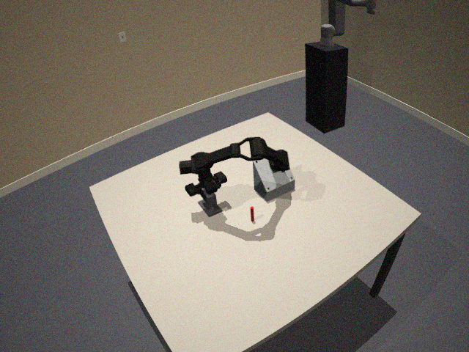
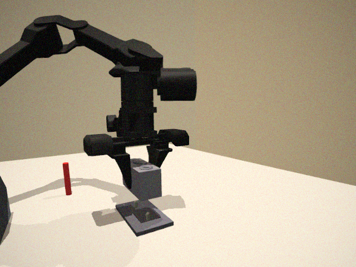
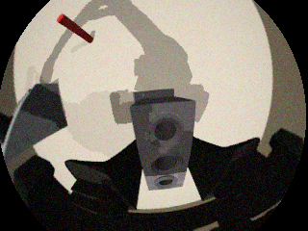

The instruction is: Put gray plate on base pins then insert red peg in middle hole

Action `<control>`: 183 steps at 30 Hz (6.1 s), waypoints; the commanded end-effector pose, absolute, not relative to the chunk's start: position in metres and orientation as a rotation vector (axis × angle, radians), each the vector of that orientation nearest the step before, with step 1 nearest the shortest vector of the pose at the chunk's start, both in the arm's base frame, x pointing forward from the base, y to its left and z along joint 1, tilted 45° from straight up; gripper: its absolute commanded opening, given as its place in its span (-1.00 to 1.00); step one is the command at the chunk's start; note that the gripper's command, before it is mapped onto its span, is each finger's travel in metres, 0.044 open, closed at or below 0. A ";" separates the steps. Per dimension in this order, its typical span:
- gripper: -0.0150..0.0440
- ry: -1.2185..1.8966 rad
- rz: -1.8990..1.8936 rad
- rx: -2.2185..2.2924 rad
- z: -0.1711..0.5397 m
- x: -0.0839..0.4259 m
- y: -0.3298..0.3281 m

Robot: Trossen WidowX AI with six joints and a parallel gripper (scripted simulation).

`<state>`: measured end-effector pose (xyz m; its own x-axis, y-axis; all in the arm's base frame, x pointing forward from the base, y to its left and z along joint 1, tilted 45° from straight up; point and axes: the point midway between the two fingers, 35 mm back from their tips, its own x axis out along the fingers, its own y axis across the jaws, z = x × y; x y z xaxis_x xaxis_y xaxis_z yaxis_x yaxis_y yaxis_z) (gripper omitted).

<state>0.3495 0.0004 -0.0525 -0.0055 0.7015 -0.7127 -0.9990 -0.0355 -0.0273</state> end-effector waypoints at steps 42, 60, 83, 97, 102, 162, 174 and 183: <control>-0.49 0.592 1.504 -0.656 -0.076 0.348 0.018; -0.40 0.586 1.506 -0.672 -0.080 0.350 0.025; 1.00 0.591 1.504 -0.672 -0.065 0.354 0.008; 1.00 0.595 1.504 -0.658 0.001 0.350 -0.061; 1.00 0.808 1.374 -0.424 0.023 0.342 -0.043; 1.00 1.754 -0.193 1.353 0.128 0.225 0.076; 1.00 1.754 -0.191 1.354 0.099 0.223 0.105; 1.00 1.754 -0.192 1.352 0.091 0.224 0.112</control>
